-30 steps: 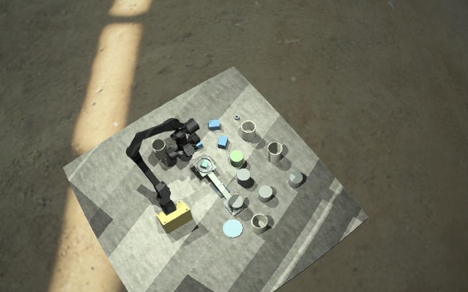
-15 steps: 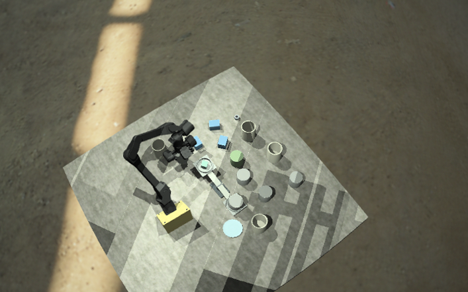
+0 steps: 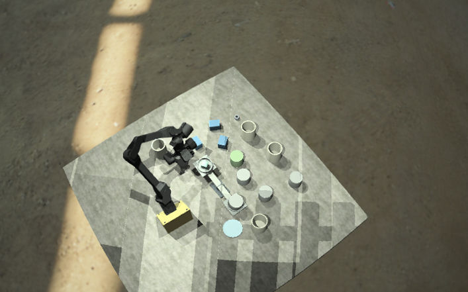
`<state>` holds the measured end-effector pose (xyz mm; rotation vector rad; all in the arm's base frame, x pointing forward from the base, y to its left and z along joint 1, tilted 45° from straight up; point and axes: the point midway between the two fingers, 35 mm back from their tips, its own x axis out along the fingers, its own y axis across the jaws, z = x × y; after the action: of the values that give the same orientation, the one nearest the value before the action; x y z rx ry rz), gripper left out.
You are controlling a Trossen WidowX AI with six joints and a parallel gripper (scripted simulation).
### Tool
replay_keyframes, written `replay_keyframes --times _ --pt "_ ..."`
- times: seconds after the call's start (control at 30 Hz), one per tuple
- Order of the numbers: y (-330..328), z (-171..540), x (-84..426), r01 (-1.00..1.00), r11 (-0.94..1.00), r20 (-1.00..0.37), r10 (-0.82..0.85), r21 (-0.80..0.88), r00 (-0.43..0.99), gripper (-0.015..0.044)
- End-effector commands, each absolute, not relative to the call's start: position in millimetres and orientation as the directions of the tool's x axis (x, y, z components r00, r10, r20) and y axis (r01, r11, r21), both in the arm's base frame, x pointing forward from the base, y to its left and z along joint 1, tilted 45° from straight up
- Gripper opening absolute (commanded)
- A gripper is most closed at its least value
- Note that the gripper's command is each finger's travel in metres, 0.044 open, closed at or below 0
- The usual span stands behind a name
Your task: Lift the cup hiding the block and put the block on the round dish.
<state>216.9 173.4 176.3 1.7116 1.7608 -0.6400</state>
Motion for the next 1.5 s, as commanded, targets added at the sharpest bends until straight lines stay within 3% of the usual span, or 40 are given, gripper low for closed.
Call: replay_keyframes --times 0.0,0.1,0.67,0.97,1.2,1.47 --pt "177 171 217 0.997 0.05 -0.707 0.707 0.062 0.009 0.0" --pt "181 168 217 0.997 0.05 -0.707 0.708 0.062 0.009 0.0" --pt "171 178 218 0.997 0.054 -0.706 0.708 0.063 0.006 0.044" --pt "139 209 217 0.997 0.05 -0.709 0.705 0.061 0.008 0.044" --pt "111 207 241 0.983 0.078 -0.723 0.687 0.167 0.069 0.026" --pt "71 186 268 0.925 0.252 -0.735 0.677 0.284 0.042 0.026"
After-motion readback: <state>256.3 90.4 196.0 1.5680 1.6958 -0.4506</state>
